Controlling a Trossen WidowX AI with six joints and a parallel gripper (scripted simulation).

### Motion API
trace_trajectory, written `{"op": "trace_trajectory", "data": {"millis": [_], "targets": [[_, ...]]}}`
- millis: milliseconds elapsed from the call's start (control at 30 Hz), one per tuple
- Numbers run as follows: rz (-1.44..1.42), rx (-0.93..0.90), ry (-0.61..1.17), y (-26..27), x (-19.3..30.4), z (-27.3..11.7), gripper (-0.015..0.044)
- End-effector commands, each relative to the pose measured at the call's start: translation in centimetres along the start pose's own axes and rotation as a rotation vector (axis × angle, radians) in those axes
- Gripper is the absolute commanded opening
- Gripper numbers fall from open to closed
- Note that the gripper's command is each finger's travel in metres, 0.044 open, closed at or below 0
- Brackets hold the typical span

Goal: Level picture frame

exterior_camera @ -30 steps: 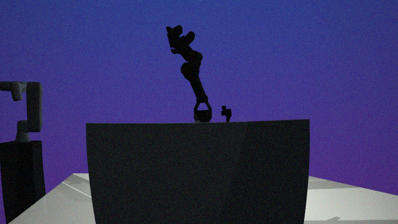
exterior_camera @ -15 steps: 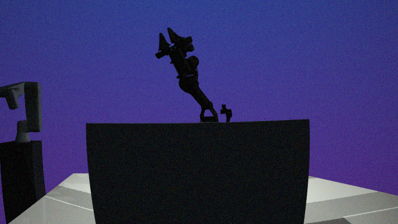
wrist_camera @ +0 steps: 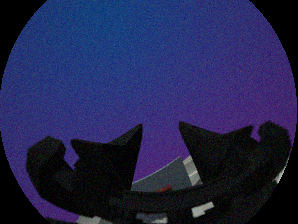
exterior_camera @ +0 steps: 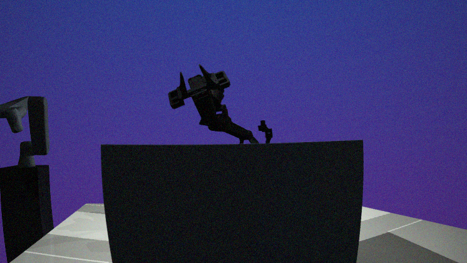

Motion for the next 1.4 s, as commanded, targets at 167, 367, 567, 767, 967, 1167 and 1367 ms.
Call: {"op": "trace_trajectory", "data": {"millis": [167,367,567,767,967,1167,1367], "targets": [[0.724,-0.065,0.421,-0.6,12.1,-4.6,0.026],[1.169,-0.004,0.672,-0.6,18.4,-8.3,0.026],[1.363,0.043,0.779,-0.5,20.9,-10.1,0.026],[1.363,0.043,0.779,-0.5,20.9,-10.1,0.026],[1.363,0.043,0.779,-0.5,20.9,-10.1,0.026],[1.363,0.043,0.779,-0.5,20.9,-10.1,0.026],[1.363,0.043,0.779,-0.5,20.9,-10.1,0.026]]}}
Point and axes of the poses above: the point midway between the two fingers, 35 mm back from their tips, its own z axis out along the fingers, its own y axis across the jaws, x = y × z, the point moved 4 cm from there along -z, back along the fingers, and after that the axes turned 11 degrees about -z, right-handed, at the moved point
